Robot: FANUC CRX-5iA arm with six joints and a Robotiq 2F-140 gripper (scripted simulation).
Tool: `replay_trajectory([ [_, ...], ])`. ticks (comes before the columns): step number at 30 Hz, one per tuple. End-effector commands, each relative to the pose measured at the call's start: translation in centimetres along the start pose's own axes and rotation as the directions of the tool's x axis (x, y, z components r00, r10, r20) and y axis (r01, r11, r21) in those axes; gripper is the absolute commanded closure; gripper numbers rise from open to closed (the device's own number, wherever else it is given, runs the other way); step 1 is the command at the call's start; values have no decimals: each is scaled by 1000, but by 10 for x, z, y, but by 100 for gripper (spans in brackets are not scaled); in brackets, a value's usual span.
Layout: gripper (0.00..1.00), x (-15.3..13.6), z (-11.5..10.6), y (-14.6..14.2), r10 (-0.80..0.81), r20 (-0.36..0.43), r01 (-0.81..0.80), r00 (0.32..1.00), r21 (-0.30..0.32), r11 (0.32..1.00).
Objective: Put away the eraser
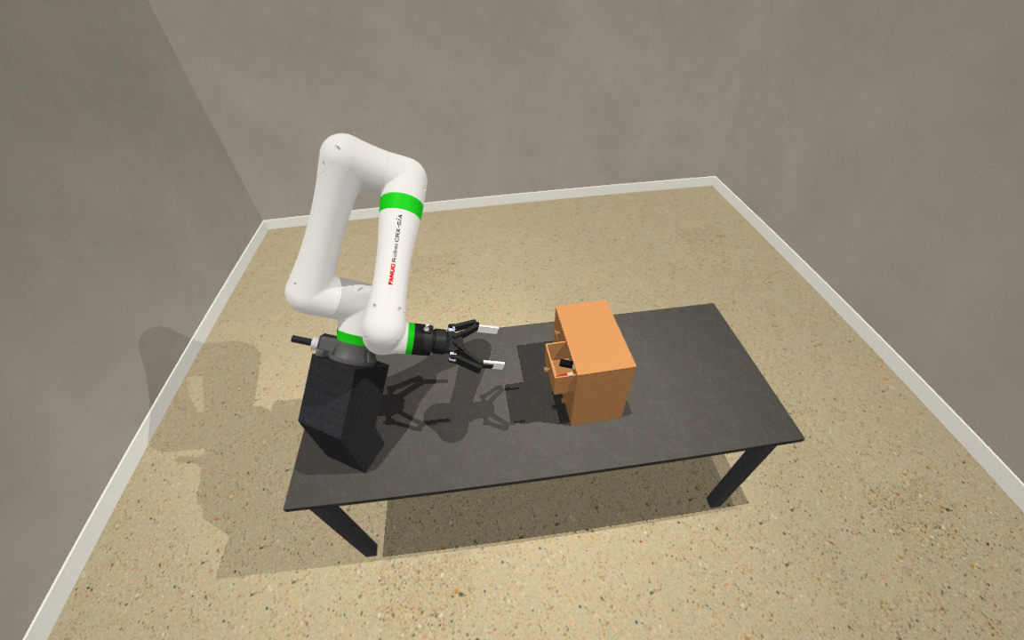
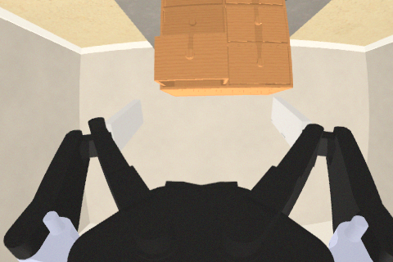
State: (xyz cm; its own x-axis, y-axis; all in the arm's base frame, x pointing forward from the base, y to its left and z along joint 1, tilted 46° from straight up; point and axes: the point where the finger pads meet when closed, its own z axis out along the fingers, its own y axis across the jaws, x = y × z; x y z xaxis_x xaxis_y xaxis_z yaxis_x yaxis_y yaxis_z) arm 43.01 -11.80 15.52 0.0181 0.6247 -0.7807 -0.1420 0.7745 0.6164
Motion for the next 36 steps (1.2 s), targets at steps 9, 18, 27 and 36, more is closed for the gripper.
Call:
replay_trajectory([
  [9,0,0,-2,-1,1,0,-1,1000,2,1000],
  [18,0,-1,-2,-1,1,-19,-1,1000,1,1000],
  [27,0,-3,-3,-1,1,-92,-1,996,2,1000],
  [36,0,-6,-4,-1,1,-209,-1,978,1,1000],
])
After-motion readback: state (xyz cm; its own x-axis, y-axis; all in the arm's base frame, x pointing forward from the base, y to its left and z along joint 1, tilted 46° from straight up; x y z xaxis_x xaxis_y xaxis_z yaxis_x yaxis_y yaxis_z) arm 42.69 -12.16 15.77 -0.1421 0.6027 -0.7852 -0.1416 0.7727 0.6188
